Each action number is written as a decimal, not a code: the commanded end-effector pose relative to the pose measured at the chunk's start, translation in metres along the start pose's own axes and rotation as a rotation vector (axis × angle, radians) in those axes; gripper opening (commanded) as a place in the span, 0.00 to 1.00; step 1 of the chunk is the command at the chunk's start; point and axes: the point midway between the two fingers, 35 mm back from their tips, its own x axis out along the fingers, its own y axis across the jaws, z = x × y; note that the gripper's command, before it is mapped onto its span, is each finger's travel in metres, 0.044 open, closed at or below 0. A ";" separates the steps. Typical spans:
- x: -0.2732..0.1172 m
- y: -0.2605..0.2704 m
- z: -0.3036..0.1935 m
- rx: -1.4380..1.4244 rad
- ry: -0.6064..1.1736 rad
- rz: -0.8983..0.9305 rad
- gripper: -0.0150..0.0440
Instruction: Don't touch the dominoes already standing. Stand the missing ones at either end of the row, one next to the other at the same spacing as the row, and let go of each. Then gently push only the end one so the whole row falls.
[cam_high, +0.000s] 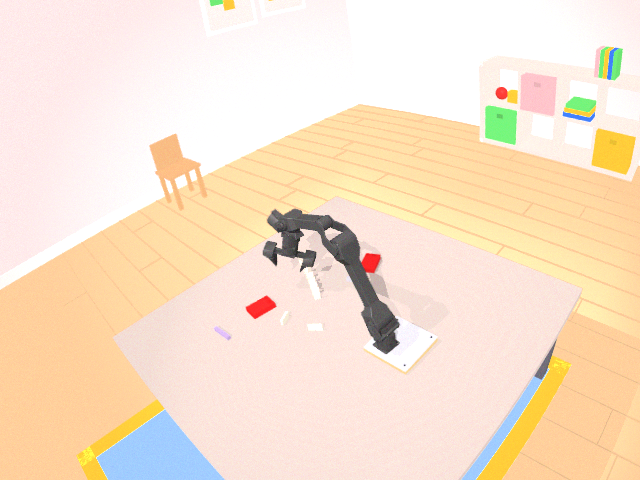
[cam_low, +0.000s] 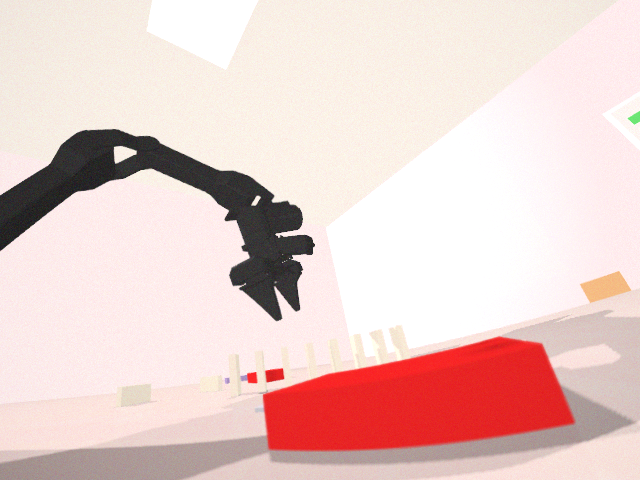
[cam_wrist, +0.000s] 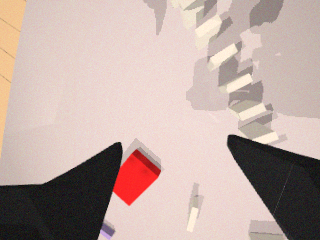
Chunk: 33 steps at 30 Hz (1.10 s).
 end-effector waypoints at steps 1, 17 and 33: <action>0.002 0.002 -0.073 0.088 0.100 -0.132 1.00; 0.000 -0.009 -0.146 0.172 0.151 -0.300 1.00; 0.061 -0.030 -0.156 0.172 0.151 -0.300 1.00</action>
